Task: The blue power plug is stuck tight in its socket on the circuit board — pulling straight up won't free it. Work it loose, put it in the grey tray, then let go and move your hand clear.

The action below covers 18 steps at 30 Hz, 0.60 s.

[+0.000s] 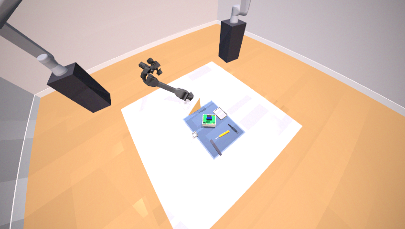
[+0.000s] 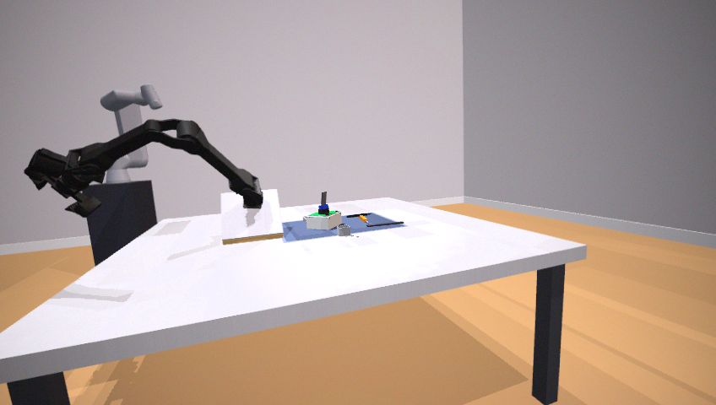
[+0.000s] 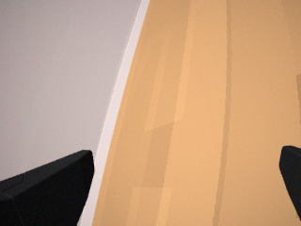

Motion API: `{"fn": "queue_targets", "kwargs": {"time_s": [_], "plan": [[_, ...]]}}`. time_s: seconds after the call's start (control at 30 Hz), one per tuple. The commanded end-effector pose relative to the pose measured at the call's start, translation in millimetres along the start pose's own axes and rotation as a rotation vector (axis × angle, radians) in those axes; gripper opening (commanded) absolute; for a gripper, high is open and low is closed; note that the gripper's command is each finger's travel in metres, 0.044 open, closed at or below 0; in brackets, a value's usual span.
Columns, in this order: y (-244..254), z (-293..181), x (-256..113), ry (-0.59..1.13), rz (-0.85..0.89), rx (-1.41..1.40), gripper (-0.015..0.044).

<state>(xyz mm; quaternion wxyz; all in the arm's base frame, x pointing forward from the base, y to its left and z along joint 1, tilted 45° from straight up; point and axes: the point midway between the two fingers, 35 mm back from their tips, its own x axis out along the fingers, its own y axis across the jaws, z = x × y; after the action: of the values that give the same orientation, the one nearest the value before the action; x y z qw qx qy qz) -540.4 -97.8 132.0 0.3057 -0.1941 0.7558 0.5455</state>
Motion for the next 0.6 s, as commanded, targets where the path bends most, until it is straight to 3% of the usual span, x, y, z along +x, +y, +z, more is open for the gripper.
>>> {"fn": "queue_targets", "kwargs": {"time_s": [0.0, 0.27, 0.57], "plan": [[0, 0, 0, 0.0, 0.0, 0.0, 0.0426], [-5, -21, -11, 0.043, 0.015, -0.068, 0.043], [-38, -106, -68, 0.215, 0.046, -0.35, 0.043]]}}
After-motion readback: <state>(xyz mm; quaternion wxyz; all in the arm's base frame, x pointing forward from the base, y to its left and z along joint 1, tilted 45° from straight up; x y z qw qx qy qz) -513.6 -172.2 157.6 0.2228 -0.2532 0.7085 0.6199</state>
